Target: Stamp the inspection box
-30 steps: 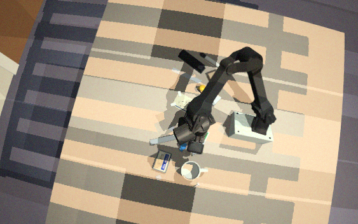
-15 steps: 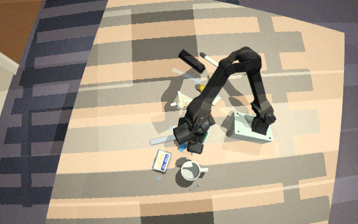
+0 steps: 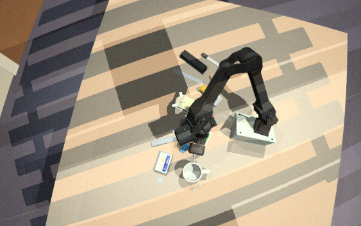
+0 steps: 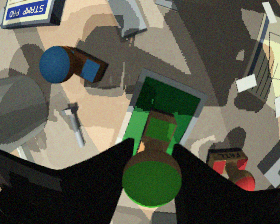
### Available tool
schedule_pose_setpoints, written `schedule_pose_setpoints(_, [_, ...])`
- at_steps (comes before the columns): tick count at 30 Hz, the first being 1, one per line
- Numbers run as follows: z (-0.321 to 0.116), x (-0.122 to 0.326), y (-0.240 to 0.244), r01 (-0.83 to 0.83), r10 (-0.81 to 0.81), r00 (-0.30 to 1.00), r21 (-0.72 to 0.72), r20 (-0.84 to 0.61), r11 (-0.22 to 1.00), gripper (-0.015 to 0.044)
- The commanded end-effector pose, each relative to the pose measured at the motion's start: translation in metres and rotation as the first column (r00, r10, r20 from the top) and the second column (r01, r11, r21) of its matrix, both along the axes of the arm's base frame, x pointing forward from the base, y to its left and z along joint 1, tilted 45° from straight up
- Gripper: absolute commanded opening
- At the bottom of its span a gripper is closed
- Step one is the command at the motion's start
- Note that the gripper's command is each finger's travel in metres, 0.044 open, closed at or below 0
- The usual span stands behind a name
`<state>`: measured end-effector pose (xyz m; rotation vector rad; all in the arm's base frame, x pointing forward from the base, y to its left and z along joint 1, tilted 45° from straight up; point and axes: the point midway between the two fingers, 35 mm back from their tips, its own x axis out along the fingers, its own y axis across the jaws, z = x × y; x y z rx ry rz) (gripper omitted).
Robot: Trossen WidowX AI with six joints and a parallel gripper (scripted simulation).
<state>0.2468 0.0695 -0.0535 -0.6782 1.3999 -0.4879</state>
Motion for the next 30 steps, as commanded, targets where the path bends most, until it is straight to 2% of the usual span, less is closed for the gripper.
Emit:
schedule_pose_setpoints(1, [-0.0022, -0.001, -0.0036, -0.004, 0.004, 1.0, -0.009, -0.006, 1.0, 0.0])
schedule_pose_setpoints(30, [-0.0099, -0.0003, -0.0121, 0.002, -0.002, 1.0, -0.009, 0.001, 1.0, 0.0])
